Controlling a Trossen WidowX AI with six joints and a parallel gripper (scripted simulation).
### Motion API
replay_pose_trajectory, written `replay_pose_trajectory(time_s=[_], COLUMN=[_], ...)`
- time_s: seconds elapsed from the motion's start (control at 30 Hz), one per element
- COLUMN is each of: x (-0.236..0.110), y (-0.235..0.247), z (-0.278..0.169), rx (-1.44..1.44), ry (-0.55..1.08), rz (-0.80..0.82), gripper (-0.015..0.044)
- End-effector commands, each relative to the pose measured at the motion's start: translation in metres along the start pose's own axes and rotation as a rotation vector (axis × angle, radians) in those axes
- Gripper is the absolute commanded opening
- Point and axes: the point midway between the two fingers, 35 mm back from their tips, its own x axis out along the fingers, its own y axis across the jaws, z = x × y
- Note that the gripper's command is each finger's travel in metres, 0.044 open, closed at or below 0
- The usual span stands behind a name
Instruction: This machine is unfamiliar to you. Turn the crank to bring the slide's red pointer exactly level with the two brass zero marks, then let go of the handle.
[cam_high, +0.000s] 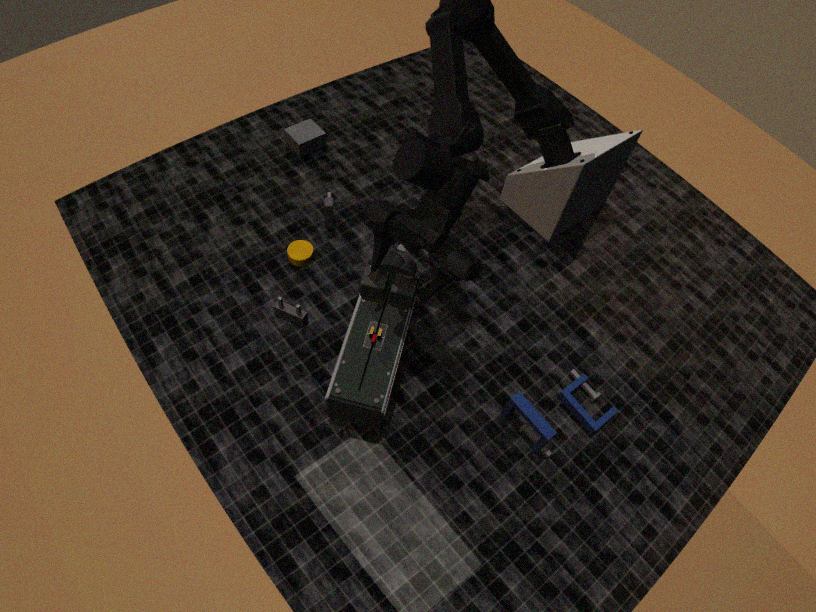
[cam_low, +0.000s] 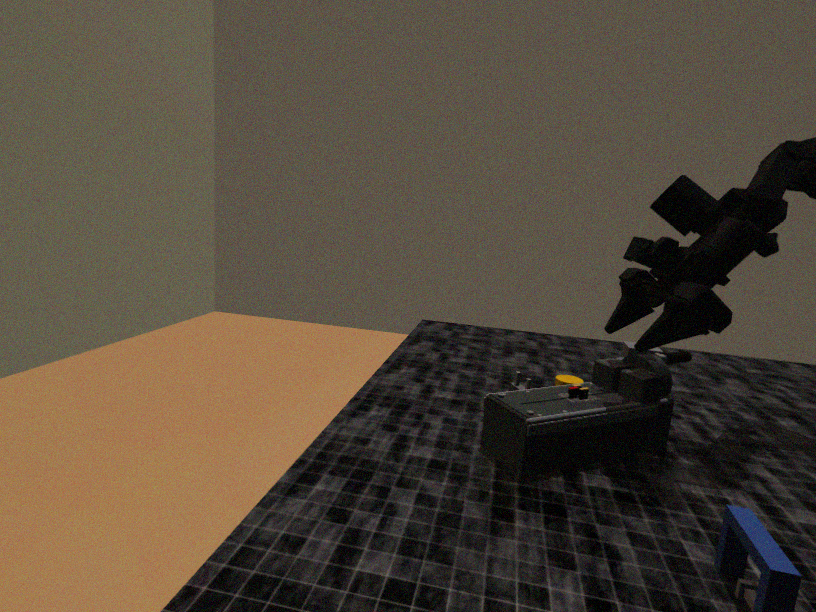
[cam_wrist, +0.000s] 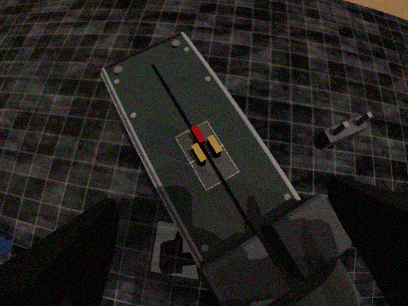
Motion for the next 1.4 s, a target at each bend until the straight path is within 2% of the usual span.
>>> replay_pose_trajectory(time_s=[0.0,0.23,0.93,1.1,1.37], x=[-0.025,-0.037,-0.095,-0.092,-0.065], y=[-0.002,-0.02,-0.072,-0.073,-0.073], z=[0.024,0.013,-0.058,-0.06,-0.085], rx=[0.015,-0.049,-0.313,-0.314,-0.315], ry=[-0.025,-0.019,-0.072,-0.072,-0.072], rz=[-0.006,0.049,0.292,0.294,0.292], gripper=[0.044,0.044,0.044,0.044,0.044])
